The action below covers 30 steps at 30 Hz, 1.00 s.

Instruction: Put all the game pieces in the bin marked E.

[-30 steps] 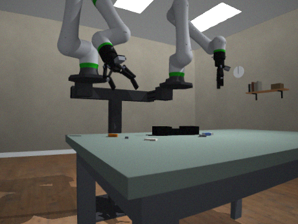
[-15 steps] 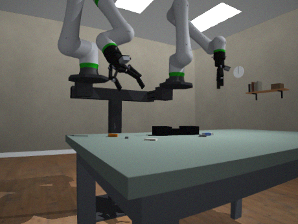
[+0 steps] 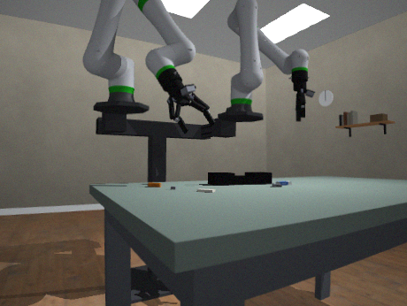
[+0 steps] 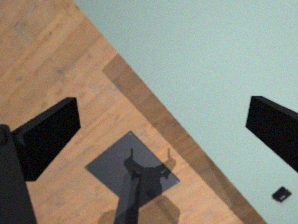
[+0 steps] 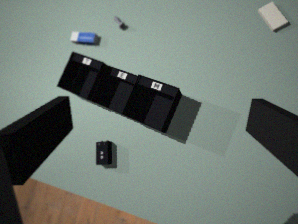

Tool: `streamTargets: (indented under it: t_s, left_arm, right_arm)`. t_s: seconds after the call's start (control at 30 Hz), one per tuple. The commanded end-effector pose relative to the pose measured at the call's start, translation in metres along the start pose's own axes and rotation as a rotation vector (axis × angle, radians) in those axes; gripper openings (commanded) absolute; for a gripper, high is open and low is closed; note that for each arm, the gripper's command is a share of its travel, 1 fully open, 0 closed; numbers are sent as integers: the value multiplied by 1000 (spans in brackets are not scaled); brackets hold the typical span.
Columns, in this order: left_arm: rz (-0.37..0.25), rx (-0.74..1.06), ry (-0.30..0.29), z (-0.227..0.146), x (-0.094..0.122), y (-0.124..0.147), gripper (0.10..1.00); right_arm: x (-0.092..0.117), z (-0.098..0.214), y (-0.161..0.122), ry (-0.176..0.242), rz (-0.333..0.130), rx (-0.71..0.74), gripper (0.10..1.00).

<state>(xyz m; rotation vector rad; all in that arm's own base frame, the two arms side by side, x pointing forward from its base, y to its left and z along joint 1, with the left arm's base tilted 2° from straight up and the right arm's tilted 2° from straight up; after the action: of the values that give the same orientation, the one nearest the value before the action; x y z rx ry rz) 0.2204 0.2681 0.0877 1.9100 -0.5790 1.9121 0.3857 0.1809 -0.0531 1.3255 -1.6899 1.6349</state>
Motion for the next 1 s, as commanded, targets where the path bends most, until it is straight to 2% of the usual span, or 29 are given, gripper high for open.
streamTargets:
  t_s: [0.0, 0.17, 0.23, 0.27, 0.33, 0.5, 0.73, 0.8, 0.83, 0.97]
  left_arm:
    - [1, 0, 0, 0, 1, -1, 1000]
    - [1, 0, 0, 0, 1, -1, 1000]
    - [1, 0, 0, 0, 1, -1, 1000]
    - [1, 0, 0, 0, 1, -1, 1000]
    - [1, 0, 0, 0, 1, -1, 1000]
    - [1, 0, 0, 0, 1, -1, 1000]
    - [1, 0, 0, 0, 1, -1, 1000]
    - [1, 0, 0, 0, 1, -1, 1000]
    - [1, 0, 0, 0, 1, -1, 1000]
    - [1, 0, 0, 0, 1, -1, 1000]
  right_arm:
    - [-13, -39, -9, 96, -121, -22, 1000]
    - [-27, -72, -6, 54, -160, -45, 1000]
    - [-27, -72, -6, 54, -160, -45, 1000]
    - [-31, -78, -6, 37, -183, -56, 1000]
    - [-36, -91, -5, 26, -198, -66, 1000]
    - [-37, -89, -11, 11, -255, -86, 1000]
    - [-40, -91, -20, 44, -343, -108, 1000]
    - [-40, -91, -20, 44, -343, -108, 1000]
    - [-42, -94, -23, 73, -382, -114, 1000]
    - [-44, -98, -28, 122, -429, -120, 1000]
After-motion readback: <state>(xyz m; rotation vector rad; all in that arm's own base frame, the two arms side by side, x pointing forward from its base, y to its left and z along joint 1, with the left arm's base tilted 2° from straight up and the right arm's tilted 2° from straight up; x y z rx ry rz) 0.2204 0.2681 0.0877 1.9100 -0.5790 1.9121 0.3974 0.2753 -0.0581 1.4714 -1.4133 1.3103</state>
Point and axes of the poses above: on each arm, the point where the finger pads meet when closed, its own x axis back along the fingers, its own z axis across the jaws, y = z × x, the point moved 10 cm from there along x, back along the fingers, and after that the axes turned 7 degrees about x, right-handed, at the moved point
